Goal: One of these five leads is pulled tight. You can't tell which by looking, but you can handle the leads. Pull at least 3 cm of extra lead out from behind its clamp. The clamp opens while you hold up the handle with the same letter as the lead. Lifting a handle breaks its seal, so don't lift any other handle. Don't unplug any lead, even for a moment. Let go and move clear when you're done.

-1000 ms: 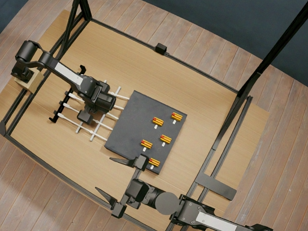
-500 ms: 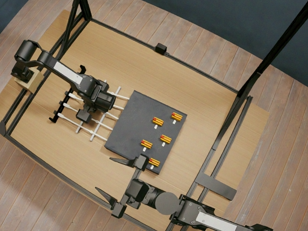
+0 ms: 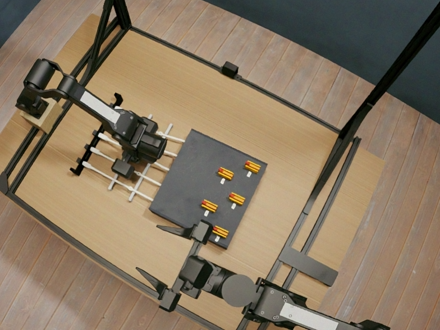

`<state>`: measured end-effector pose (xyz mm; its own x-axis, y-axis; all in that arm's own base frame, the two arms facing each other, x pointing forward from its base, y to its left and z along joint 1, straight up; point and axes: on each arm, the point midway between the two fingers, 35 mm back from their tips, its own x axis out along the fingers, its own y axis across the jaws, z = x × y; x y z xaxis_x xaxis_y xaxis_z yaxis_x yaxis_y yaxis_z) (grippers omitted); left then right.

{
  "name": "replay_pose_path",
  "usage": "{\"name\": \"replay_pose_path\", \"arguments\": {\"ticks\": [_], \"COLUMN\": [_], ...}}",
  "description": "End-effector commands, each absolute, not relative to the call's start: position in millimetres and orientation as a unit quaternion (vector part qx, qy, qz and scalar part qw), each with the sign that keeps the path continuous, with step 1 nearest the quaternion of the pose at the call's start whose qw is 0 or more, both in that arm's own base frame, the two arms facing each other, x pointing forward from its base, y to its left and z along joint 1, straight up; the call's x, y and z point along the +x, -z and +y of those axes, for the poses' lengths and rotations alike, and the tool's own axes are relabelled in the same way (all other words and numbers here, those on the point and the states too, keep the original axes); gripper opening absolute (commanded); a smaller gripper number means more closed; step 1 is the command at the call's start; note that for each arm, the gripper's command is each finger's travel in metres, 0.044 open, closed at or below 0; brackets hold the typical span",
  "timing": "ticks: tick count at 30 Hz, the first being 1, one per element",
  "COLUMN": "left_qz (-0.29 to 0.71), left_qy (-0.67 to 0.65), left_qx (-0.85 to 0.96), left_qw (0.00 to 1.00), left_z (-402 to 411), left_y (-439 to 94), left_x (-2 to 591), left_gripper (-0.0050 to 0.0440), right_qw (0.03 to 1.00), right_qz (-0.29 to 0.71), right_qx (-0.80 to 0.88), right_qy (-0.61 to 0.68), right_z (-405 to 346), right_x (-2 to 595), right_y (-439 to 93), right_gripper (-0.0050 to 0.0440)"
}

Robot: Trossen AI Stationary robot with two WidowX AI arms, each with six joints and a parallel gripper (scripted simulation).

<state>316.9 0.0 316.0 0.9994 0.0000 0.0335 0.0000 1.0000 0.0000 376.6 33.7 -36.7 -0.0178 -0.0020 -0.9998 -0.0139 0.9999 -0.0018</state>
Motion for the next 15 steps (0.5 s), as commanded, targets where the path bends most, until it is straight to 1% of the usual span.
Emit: {"name": "replay_pose_path", "arguments": {"ticks": [1,15], "left_qz": [-0.025,-0.025], "left_qy": [0.000,0.000], "left_qx": [0.000,0.000], "left_qw": [1.000,1.000], "left_z": [0.0,0.0], "left_y": [-322.6,-322.6], "left_x": [315.8,315.8], "left_gripper": [0.0440,0.0440], "right_qw": [0.696,0.710], "right_qz": [0.718,0.704], "right_qx": [-0.006,-0.005], "right_qy": [-0.004,-0.005], "right_z": [33.4,33.4], "right_x": [374.2,374.2], "right_y": [47.1,47.1], "right_gripper": [-0.0050,-0.0050]}}
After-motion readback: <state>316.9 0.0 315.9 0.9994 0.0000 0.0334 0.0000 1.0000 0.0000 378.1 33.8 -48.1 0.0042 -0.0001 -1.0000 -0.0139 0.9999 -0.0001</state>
